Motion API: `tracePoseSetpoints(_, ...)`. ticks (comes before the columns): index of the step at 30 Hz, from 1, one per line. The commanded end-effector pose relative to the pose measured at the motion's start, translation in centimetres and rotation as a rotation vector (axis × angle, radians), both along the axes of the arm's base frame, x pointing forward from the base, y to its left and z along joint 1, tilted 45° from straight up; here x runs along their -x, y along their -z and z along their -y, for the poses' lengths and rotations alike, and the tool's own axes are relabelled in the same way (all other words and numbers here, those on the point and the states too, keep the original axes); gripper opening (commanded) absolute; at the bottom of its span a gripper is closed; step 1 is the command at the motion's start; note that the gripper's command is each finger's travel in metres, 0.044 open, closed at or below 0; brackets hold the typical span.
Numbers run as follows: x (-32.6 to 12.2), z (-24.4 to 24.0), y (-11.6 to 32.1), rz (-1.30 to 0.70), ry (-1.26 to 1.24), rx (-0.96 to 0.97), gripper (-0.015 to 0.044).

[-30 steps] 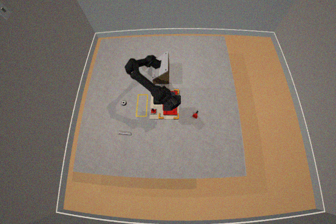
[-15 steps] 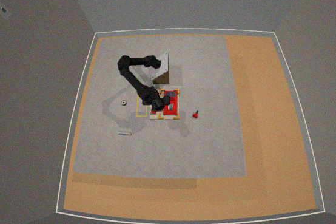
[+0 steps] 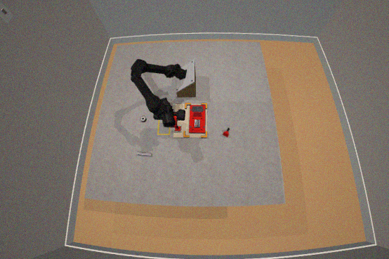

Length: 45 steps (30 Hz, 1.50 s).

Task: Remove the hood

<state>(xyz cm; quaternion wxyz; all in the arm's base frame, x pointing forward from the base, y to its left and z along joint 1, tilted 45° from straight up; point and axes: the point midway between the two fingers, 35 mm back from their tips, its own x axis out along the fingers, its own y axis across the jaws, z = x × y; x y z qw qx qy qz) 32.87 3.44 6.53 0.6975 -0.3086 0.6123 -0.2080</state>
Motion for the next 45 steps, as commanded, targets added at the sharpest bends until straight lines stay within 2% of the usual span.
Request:
tracePoseSetpoints(1, 0.4, 1.5, -1.5, 0.007, 0.002, 0.008, 0.0000)
tracePoseSetpoints(14, 1.8, 5.4, -4.8, -0.015, -0.014, 0.022, 0.0000)
tracePoseSetpoints(45, 1.3, 6.7, -3.3, -0.015, -0.014, 0.020, 0.0000)
